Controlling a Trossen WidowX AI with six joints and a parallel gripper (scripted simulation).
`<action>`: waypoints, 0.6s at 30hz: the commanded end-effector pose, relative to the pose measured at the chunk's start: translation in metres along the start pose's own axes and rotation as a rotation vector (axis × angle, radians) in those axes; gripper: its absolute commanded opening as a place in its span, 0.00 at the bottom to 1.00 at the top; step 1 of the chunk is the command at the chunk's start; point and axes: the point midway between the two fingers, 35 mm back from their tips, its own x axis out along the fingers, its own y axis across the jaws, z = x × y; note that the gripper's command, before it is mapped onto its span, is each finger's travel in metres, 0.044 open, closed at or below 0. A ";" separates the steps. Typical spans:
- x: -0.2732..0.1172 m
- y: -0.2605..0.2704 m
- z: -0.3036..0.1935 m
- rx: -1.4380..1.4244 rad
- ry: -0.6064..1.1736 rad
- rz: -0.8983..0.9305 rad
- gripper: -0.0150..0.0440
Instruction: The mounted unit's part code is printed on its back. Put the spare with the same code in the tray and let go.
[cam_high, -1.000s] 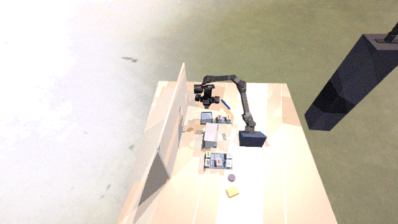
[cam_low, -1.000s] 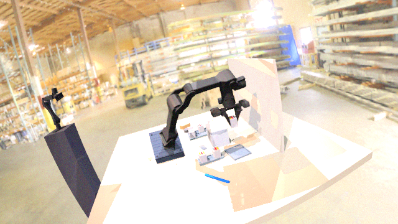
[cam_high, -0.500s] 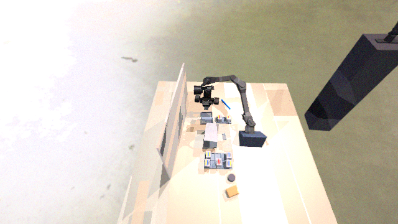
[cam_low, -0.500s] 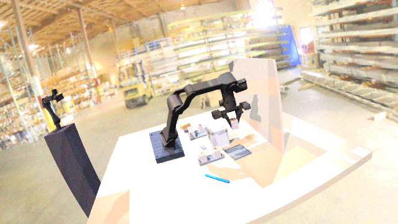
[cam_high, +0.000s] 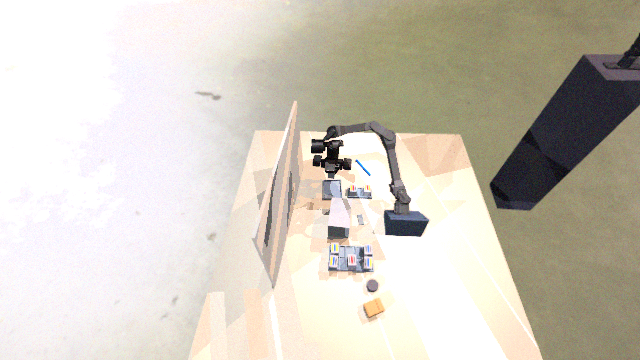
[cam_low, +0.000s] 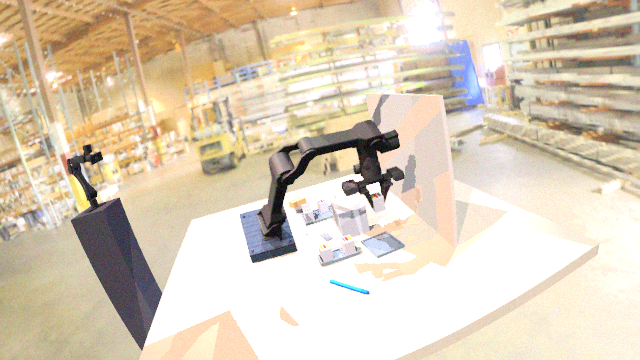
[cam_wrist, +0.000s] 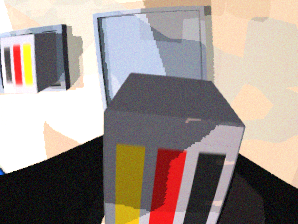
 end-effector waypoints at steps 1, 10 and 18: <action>0.004 0.000 0.000 -0.009 0.005 0.001 0.25; 0.012 -0.001 0.000 -0.009 0.005 0.003 0.25; 0.019 -0.001 0.000 -0.010 0.005 0.004 0.25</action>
